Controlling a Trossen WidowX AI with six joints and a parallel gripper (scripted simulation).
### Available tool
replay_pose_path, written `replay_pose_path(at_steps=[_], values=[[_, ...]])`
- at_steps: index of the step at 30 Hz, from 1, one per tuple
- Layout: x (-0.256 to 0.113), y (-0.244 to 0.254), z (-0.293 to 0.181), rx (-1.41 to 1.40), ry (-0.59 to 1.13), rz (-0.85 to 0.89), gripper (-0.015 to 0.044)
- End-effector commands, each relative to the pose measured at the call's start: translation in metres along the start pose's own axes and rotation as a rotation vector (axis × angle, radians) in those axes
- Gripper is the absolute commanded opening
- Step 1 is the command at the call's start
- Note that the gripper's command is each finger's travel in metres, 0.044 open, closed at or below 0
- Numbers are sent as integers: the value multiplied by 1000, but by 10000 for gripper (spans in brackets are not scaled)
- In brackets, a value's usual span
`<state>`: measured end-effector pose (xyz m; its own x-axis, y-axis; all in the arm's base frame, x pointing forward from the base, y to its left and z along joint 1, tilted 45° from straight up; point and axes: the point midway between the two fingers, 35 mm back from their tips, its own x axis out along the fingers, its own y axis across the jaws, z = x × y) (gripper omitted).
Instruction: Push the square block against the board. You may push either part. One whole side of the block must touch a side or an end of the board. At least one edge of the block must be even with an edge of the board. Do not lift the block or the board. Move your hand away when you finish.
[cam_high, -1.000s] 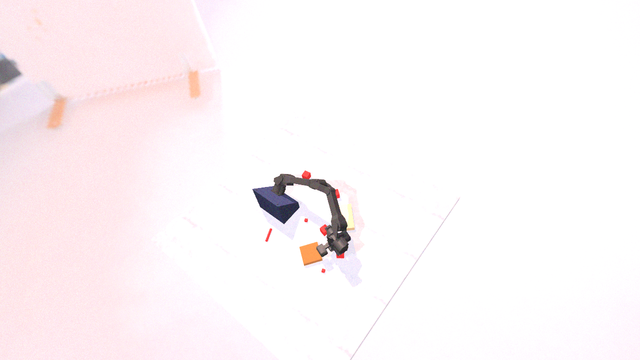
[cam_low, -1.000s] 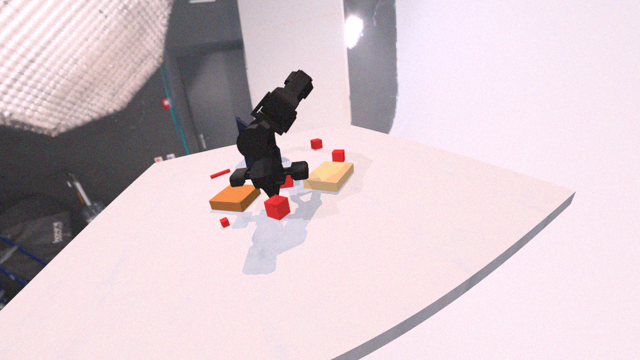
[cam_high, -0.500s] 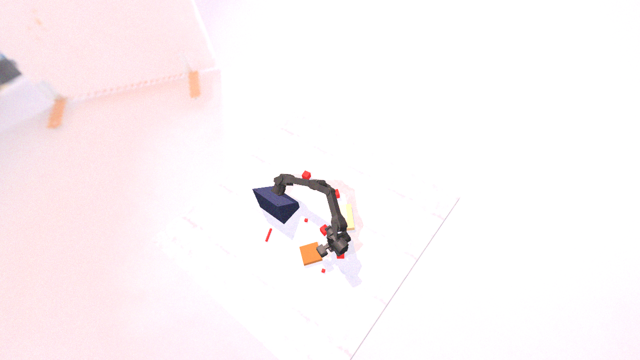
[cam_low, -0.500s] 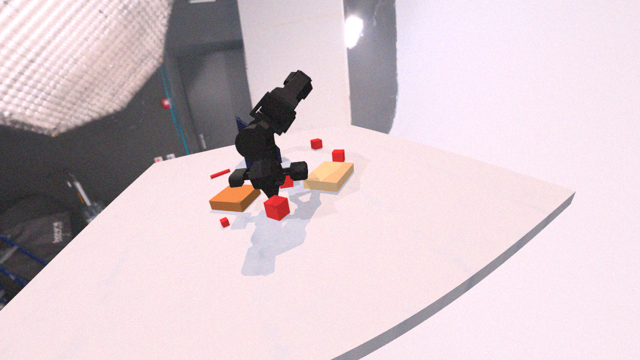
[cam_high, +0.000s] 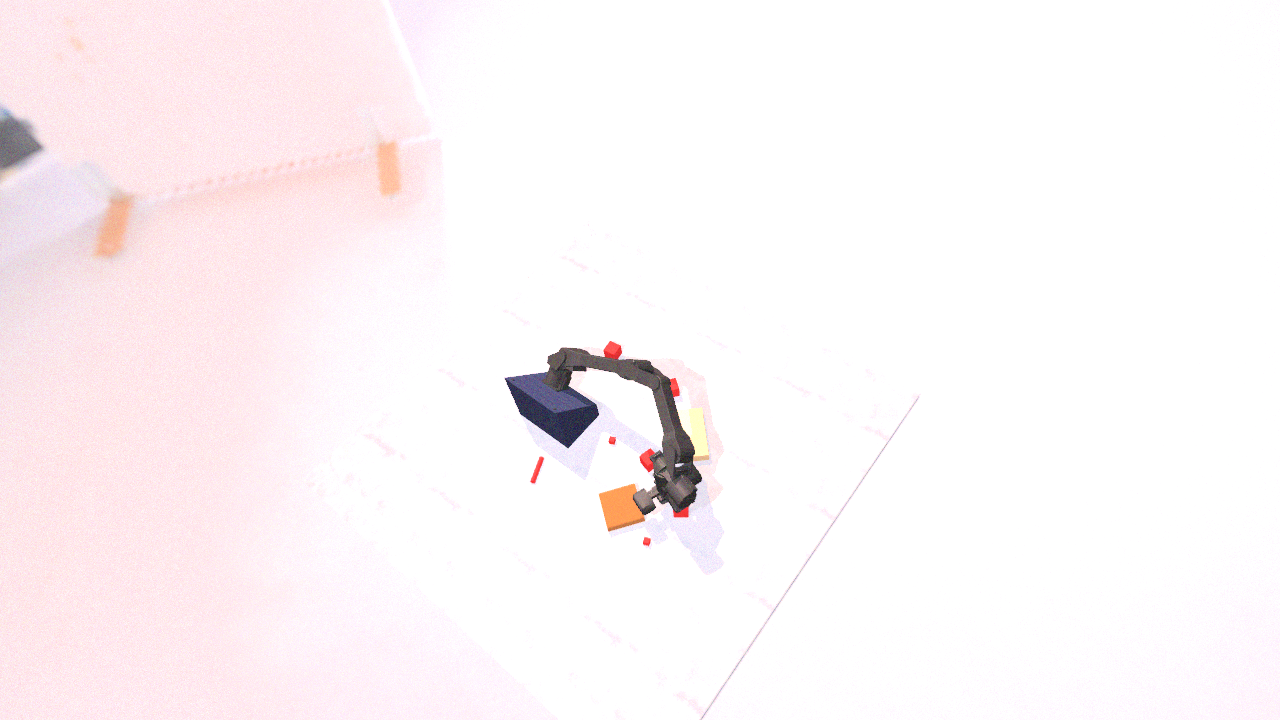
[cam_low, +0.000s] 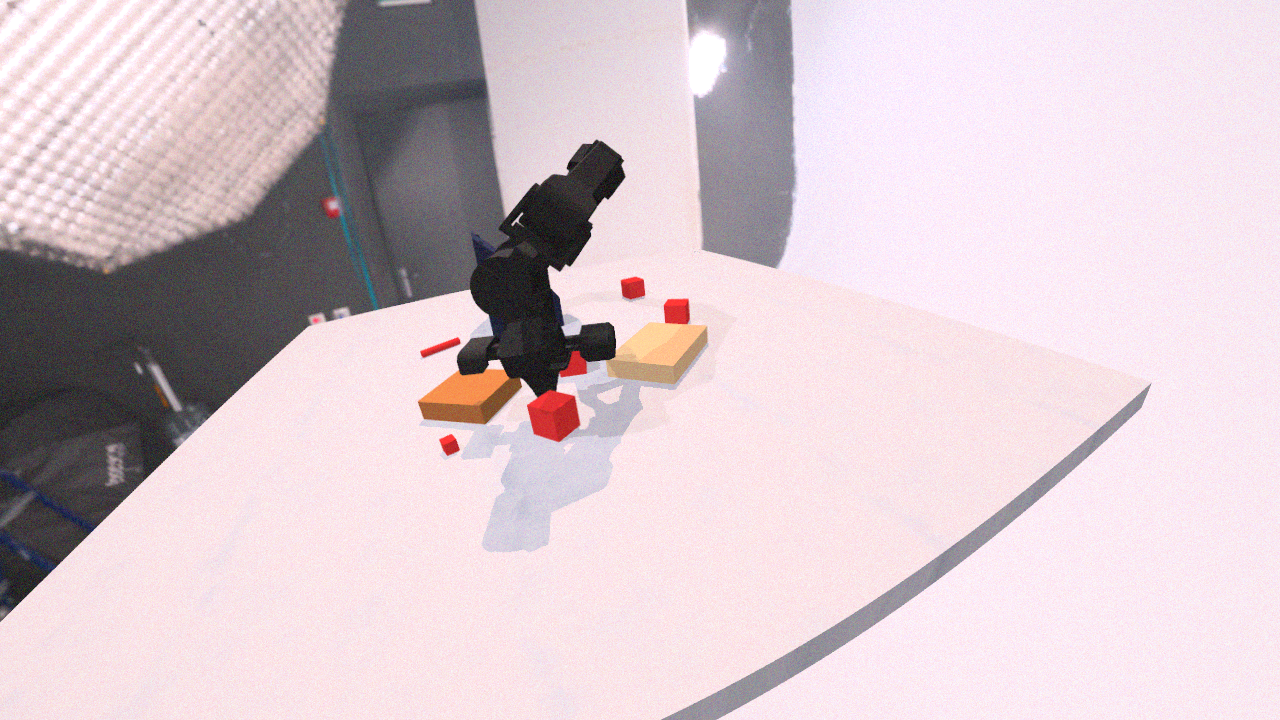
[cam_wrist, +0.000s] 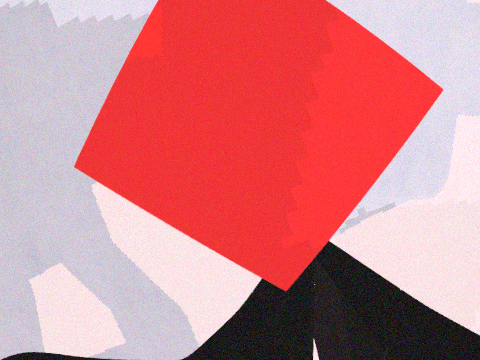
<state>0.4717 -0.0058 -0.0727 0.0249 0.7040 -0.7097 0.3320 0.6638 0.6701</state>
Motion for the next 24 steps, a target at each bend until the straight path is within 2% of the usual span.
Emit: replay_pose_path(at_steps=[1, 24], values=[[0, 0, 0, -3, 1, -2, 0], [0, 0, -6, -3, 1, -2, 0]])
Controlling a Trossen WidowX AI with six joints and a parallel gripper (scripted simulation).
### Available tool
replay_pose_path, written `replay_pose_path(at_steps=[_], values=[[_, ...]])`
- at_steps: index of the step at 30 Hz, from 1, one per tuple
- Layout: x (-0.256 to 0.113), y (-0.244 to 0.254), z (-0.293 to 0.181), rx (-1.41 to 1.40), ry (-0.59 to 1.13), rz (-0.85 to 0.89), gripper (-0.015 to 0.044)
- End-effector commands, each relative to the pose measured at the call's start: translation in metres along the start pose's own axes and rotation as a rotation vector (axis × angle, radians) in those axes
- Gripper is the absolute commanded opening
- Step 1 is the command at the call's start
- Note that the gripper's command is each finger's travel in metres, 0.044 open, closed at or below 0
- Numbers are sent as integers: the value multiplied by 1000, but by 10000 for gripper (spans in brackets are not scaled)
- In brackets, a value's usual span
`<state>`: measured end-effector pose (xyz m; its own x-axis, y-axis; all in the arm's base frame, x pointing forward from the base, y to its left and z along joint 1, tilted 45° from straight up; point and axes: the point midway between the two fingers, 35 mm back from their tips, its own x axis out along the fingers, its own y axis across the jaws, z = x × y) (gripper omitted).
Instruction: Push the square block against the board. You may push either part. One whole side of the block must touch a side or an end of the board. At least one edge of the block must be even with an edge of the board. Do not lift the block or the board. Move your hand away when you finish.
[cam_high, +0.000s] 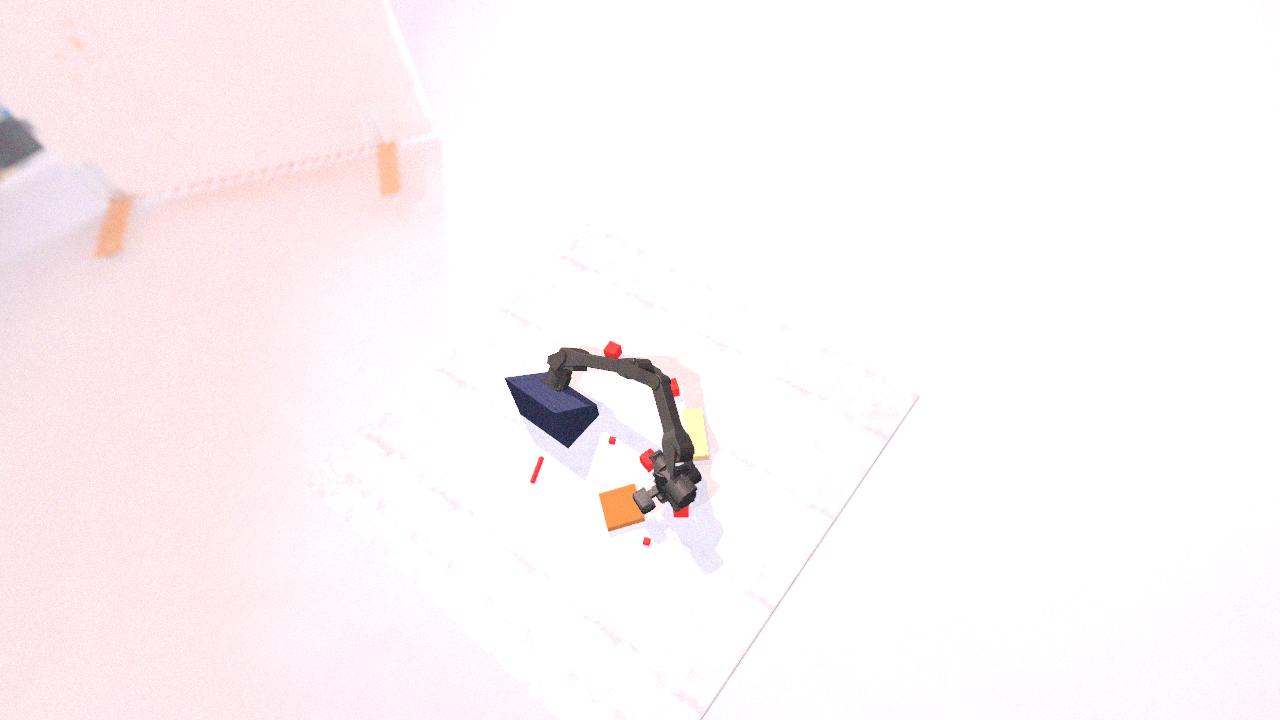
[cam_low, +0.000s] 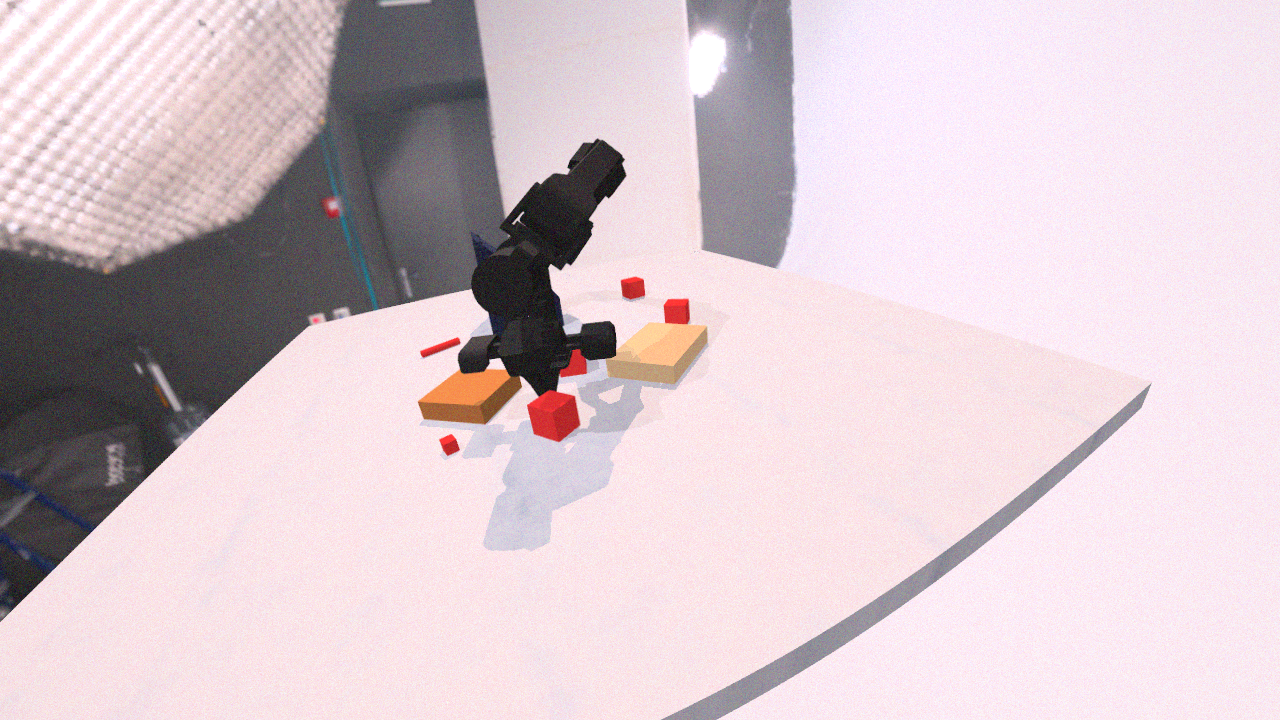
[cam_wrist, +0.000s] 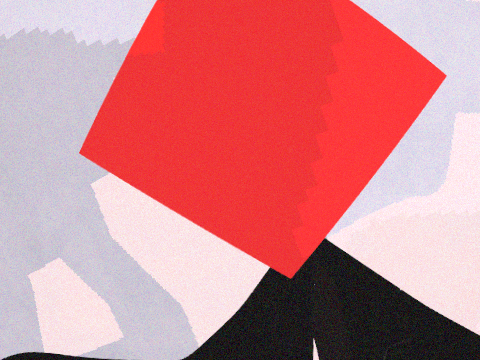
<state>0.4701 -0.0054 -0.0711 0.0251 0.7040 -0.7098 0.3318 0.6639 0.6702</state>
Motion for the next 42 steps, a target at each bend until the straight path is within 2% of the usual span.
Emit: replay_pose_path(at_steps=[1, 28, 30, 33, 42], values=[[1, -1, -5, -3, 2, -2, 0], [1, -1, -43, -1, 3, -2, 0], [-12, 0, -38, -1, 2, -2, 0], [-51, 0, -38, -1, 2, -4, 0], [-54, 3, -47, 5, 3, -4, 0]])
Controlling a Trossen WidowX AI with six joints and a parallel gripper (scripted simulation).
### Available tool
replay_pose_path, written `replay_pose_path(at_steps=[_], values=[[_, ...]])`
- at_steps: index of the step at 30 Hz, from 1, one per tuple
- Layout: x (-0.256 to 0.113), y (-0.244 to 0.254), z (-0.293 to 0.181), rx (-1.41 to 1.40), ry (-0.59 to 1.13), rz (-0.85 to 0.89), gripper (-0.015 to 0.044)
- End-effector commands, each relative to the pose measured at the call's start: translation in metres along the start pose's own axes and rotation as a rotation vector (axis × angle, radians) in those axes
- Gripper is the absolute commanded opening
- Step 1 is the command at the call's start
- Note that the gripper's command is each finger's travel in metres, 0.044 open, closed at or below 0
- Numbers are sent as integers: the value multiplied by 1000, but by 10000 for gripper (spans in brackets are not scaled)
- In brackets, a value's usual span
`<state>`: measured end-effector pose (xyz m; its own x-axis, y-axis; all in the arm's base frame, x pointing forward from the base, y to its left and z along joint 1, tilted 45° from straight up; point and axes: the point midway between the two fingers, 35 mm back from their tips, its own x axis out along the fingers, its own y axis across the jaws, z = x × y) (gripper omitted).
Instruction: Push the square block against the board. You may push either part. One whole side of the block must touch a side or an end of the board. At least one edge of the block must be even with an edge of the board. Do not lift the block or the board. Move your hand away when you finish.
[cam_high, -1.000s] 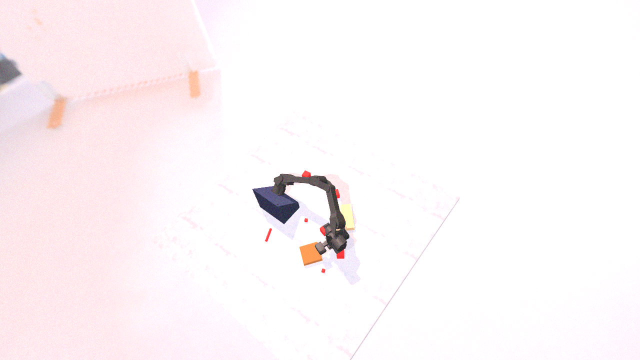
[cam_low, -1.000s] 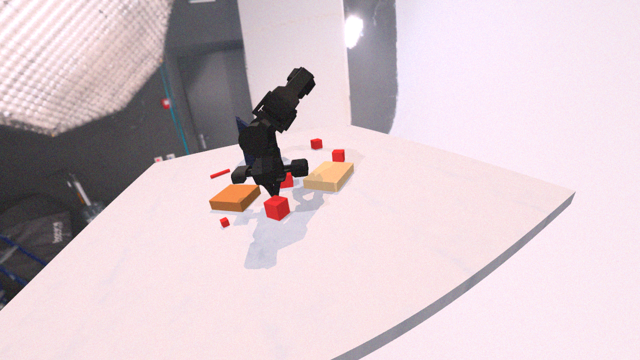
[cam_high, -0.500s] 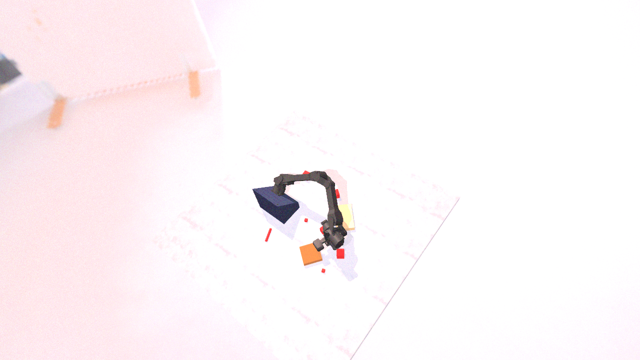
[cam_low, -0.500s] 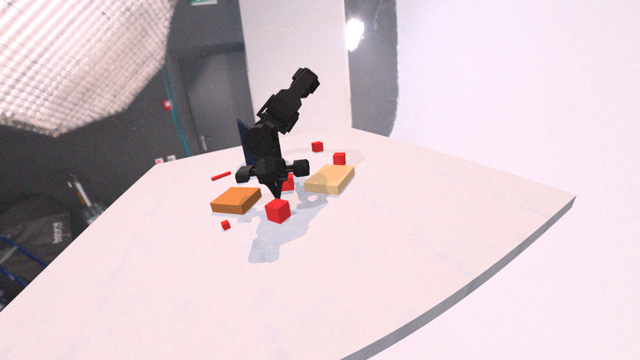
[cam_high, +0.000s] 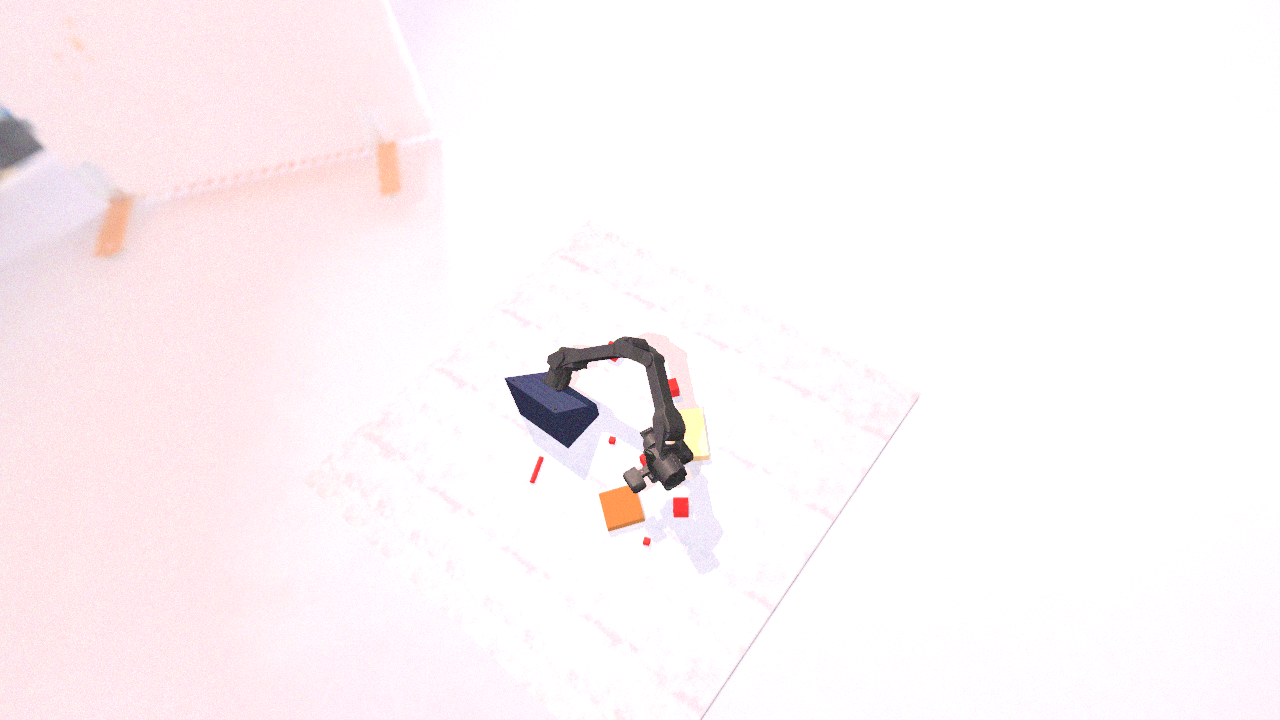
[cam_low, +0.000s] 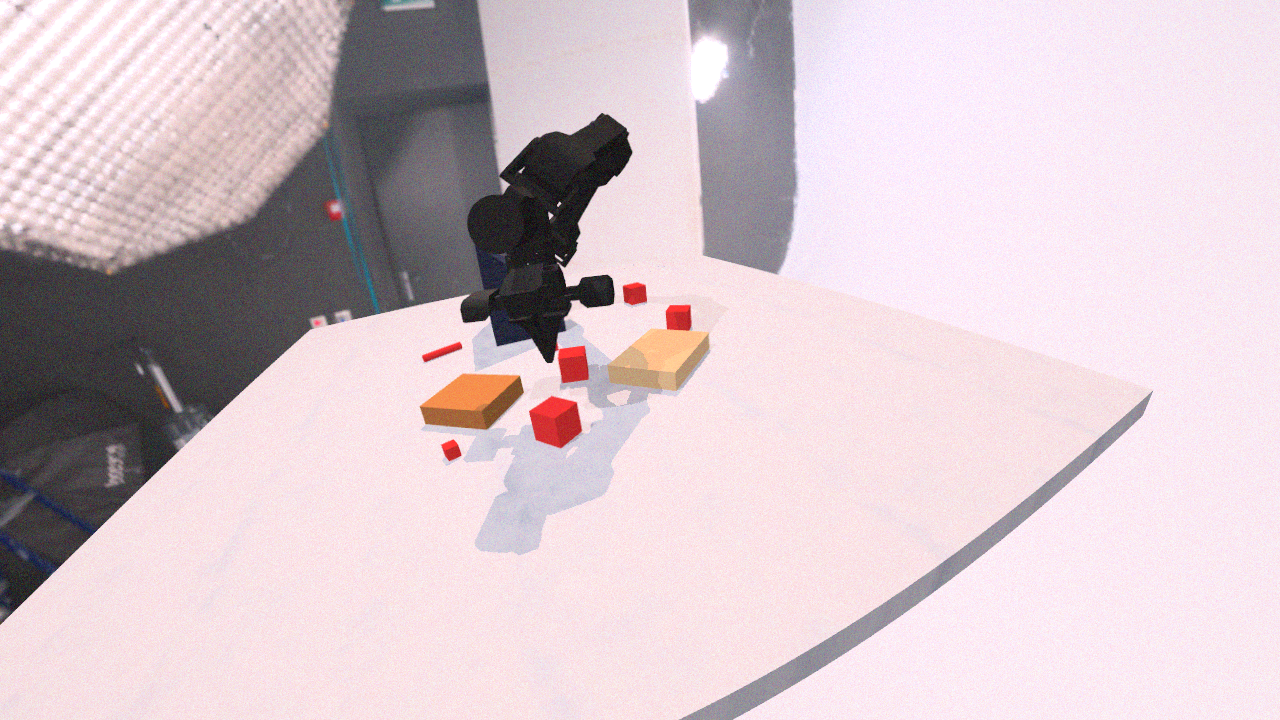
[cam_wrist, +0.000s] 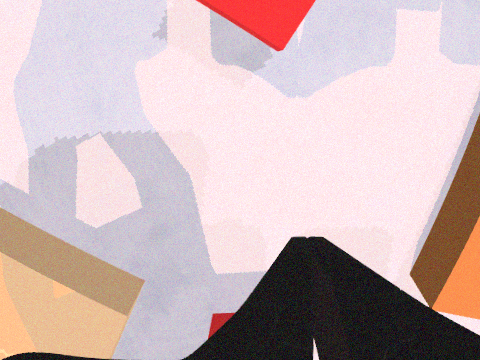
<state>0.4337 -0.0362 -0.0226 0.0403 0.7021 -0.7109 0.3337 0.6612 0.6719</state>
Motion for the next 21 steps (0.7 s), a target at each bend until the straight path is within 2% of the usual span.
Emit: replay_pose_path(at_steps=[1, 5, 9, 12, 14, 21], values=[[2, 6, -17, 7, 18, -7, 0], [3, 13, -40, 23, 19, -7, 0], [6, 13, -41, 23, 19, -7, 0], [46, 13, -41, 23, 19, -6, 0], [58, 13, -43, 23, 20, -5, 0], [58, 13, -43, 23, 20, -5, 0]])
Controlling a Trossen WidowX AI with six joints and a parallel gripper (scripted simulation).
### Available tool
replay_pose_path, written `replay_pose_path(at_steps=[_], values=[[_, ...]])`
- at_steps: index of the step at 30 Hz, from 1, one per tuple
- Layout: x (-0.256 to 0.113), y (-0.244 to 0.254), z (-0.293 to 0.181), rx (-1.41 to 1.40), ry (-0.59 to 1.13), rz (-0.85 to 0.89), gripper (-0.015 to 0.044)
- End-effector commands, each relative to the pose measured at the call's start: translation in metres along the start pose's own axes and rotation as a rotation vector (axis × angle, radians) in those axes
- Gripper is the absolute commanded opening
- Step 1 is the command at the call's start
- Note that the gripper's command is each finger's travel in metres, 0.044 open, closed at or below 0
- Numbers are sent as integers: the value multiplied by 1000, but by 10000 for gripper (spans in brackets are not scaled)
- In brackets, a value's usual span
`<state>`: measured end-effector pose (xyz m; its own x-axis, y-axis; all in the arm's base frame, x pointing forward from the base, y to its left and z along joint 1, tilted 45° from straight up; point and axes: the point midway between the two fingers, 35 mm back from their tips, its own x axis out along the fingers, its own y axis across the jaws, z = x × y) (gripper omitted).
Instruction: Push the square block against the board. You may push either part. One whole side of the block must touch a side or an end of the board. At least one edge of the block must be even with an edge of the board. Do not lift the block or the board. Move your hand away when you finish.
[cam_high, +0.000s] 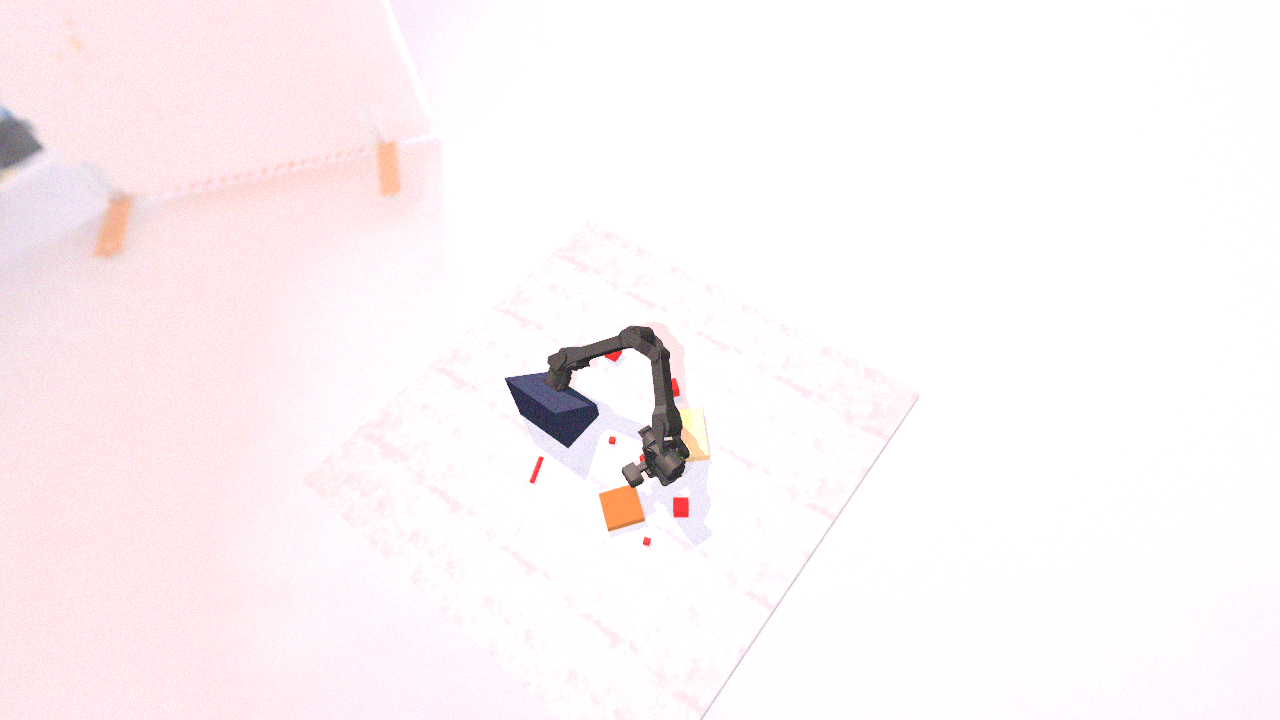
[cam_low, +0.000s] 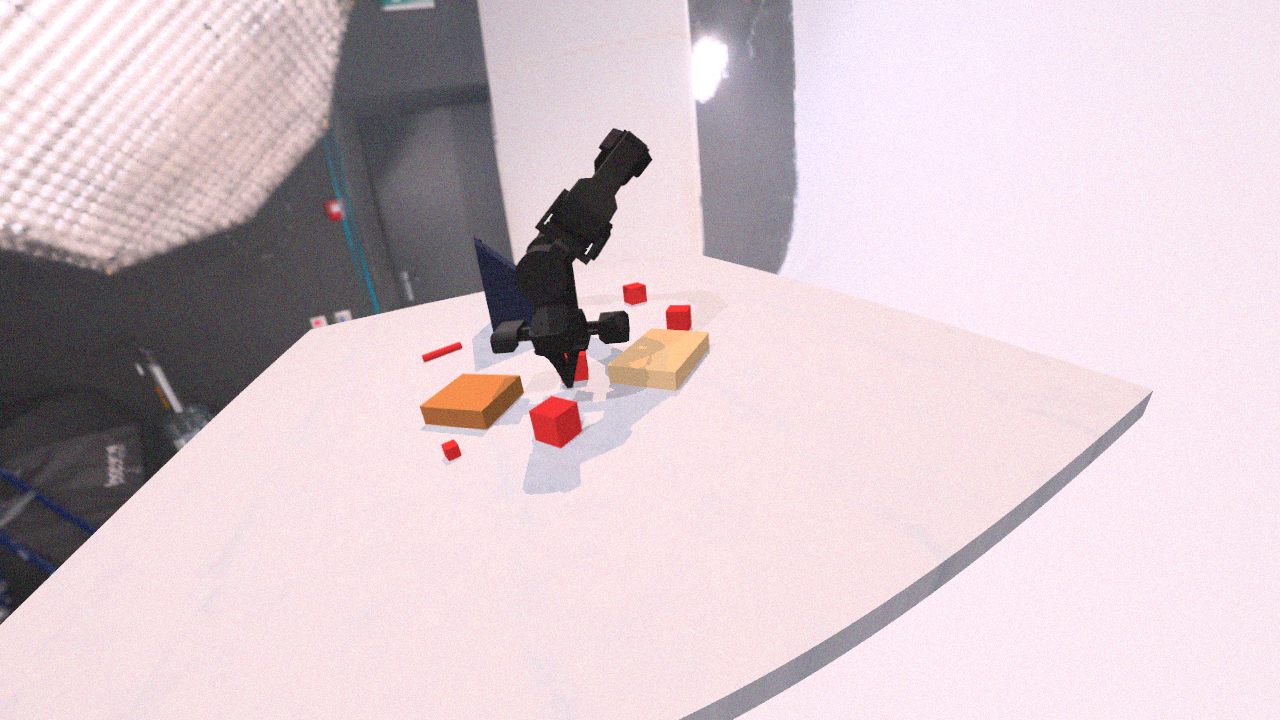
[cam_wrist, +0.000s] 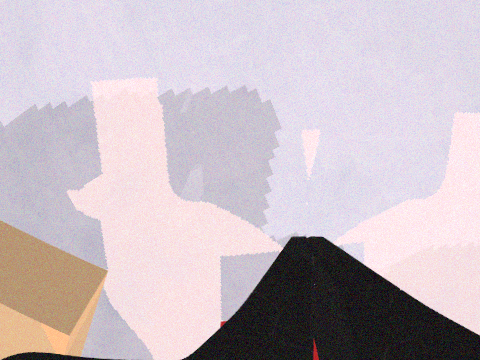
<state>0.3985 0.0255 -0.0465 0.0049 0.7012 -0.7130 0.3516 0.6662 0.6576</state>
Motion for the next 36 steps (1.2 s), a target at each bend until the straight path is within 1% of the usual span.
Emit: replay_pose_path(at_steps=[1, 36], values=[[-1, 1, 1, 4, -13, 9, 0], [-1, 2, -31, 6, -11, 9, 0]])
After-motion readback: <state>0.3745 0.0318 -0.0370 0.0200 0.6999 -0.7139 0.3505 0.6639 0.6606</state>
